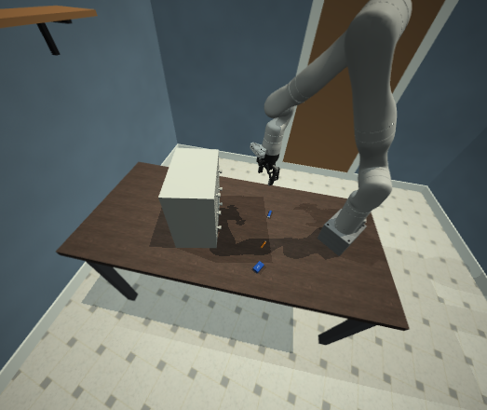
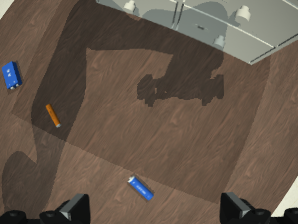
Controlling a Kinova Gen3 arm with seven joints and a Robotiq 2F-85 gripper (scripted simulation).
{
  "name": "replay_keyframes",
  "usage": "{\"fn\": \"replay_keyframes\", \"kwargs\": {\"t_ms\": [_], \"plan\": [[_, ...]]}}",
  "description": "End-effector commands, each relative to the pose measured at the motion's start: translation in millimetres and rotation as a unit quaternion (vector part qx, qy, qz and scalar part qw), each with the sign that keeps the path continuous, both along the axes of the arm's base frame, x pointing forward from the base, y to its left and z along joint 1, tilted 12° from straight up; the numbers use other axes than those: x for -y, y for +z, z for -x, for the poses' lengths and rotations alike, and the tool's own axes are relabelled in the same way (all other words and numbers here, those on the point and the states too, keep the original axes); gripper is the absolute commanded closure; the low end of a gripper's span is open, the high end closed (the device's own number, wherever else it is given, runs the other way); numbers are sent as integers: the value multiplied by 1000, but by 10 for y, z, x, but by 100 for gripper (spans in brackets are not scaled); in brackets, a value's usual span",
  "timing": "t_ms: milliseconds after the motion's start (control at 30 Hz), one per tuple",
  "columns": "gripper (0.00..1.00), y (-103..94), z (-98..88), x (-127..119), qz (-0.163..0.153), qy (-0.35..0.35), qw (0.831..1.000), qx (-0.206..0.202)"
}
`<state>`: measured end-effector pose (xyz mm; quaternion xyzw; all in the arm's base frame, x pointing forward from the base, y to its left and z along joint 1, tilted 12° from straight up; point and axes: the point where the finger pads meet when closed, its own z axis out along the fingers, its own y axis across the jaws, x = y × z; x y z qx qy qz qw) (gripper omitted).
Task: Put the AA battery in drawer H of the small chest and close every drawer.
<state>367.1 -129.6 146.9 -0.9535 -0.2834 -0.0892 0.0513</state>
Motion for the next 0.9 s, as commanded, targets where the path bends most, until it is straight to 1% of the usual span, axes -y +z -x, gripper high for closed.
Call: {"fn": "replay_keyframes", "kwargs": {"t_ms": [0, 367, 433, 867], "plan": [[0, -40, -5, -25, -3, -18, 1000, -6], [0, -145, -40, -65, -16, -111, 994, -20], [0, -145, -40, -65, -16, -111, 994, -20], [0, -218, -64, -93, -25, -175, 984, -29]]}}
